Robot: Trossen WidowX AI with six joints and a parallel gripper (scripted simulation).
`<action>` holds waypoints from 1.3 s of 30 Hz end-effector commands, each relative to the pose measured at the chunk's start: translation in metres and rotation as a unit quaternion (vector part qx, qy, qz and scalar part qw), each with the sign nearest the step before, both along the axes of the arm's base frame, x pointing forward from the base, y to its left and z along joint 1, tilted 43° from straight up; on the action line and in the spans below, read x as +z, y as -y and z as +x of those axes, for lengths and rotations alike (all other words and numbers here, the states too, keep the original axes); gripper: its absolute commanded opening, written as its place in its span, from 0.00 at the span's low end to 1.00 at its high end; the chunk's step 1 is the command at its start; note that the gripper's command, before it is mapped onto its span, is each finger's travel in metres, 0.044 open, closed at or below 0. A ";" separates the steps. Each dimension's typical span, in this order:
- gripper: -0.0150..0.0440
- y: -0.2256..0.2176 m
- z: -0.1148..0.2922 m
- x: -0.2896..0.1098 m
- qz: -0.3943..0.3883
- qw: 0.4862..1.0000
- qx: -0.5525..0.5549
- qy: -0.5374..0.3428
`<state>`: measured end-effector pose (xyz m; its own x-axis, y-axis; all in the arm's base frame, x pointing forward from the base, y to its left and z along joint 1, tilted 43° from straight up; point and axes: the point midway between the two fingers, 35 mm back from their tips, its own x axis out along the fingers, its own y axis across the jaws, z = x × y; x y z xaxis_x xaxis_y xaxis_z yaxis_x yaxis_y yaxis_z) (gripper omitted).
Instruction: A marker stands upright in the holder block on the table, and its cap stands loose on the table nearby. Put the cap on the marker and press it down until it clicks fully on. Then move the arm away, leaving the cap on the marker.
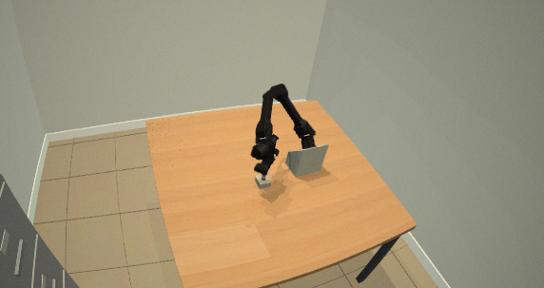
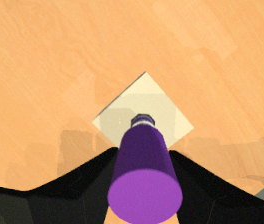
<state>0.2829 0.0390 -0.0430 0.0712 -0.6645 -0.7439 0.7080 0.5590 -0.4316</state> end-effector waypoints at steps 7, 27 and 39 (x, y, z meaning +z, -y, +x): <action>0.25 0.012 0.001 -0.012 -0.003 1.000 0.003 0.000; 0.61 0.014 0.000 -0.015 -0.001 1.000 0.001 0.000; 1.00 0.011 0.000 -0.013 0.000 1.000 0.001 0.000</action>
